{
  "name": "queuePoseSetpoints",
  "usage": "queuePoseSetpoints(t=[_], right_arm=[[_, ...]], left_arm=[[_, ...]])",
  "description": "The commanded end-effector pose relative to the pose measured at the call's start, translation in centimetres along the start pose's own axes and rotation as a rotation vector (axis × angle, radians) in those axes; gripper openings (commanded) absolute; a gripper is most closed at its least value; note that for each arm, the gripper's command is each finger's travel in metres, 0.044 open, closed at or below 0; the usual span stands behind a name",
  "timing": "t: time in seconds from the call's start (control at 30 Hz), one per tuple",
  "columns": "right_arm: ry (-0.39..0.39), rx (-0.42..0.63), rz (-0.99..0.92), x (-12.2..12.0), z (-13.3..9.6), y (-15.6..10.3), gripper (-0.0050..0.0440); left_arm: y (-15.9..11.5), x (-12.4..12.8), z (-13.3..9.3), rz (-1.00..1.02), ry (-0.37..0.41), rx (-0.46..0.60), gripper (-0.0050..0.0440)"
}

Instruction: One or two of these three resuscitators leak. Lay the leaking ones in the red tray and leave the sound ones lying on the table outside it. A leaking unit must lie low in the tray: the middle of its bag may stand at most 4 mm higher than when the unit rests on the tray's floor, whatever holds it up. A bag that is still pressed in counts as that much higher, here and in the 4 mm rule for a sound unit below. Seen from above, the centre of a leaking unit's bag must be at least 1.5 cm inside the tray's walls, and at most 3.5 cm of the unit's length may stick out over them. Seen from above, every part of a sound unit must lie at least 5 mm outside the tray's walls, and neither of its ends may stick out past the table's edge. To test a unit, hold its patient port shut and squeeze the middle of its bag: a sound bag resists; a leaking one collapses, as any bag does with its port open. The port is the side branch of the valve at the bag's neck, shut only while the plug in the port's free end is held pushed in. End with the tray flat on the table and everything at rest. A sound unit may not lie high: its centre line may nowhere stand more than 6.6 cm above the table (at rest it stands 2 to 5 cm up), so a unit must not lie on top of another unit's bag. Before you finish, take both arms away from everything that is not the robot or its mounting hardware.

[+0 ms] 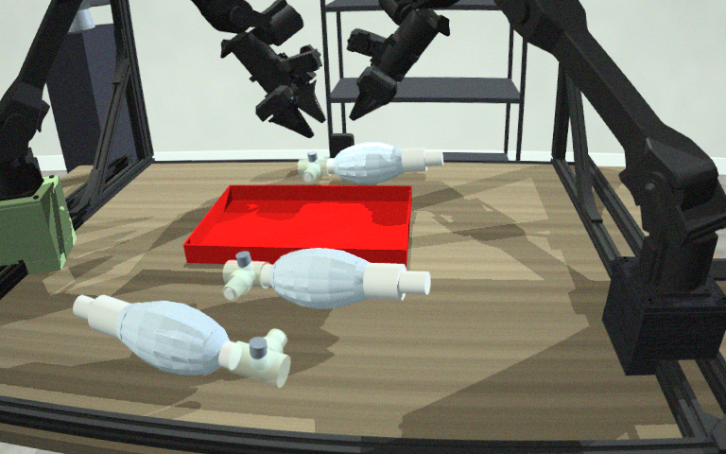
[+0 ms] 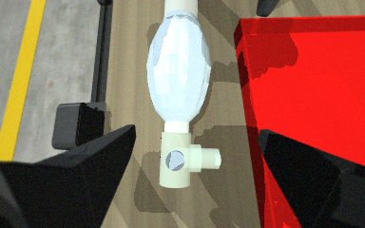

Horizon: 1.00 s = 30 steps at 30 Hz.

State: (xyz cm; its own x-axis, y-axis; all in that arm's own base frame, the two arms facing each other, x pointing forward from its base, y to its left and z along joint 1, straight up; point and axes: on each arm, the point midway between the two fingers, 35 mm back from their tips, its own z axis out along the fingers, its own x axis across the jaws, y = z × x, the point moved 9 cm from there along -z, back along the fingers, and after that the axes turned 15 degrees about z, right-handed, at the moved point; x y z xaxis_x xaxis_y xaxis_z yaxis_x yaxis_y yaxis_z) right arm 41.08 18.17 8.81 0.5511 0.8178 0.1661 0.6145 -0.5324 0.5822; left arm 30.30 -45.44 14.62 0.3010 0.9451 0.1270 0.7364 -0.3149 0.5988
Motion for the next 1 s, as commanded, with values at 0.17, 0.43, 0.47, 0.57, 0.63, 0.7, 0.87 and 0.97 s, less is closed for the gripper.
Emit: queuePoseSetpoints(t=[0.17,0.43,0.47,0.57,0.63,0.7,0.87,0.97], right_arm=[[-0.004,0.002,-0.001,0.0,0.1,-0.1,0.0409],[-0.005,0.003,-0.002,0.0,0.1,-0.1,0.0409],[-0.005,0.003,-0.002,0.0,0.1,-0.1,0.0409],[-0.005,0.003,-0.002,0.0,0.1,-0.1,0.0409],[-0.005,0.003,-0.002,0.0,0.1,-0.1,0.0409],[-0.005,0.003,-0.002,0.0,0.1,-0.1,0.0409],[-0.004,0.002,-0.001,-0.8,4.1,-3.0,0.0409],[-0.004,0.002,-0.001,-0.8,4.1,-3.0,0.0409]], left_arm=[[0.3,-0.8,0.9,0.012,0.017,0.054,0.044],[0.3,-0.8,0.9,0.012,0.017,0.054,0.044],[0.3,-0.8,0.9,0.012,0.017,0.054,0.044],[0.3,-0.8,0.9,0.012,0.017,0.054,0.044],[0.3,-0.8,0.9,0.012,0.017,0.054,0.044],[0.3,-0.8,0.9,0.012,0.017,0.054,0.044],[-3.8,-1.4,5.6,0.002,0.001,-0.001,0.044],[-3.8,-1.4,5.6,0.002,0.001,-0.001,0.044]])
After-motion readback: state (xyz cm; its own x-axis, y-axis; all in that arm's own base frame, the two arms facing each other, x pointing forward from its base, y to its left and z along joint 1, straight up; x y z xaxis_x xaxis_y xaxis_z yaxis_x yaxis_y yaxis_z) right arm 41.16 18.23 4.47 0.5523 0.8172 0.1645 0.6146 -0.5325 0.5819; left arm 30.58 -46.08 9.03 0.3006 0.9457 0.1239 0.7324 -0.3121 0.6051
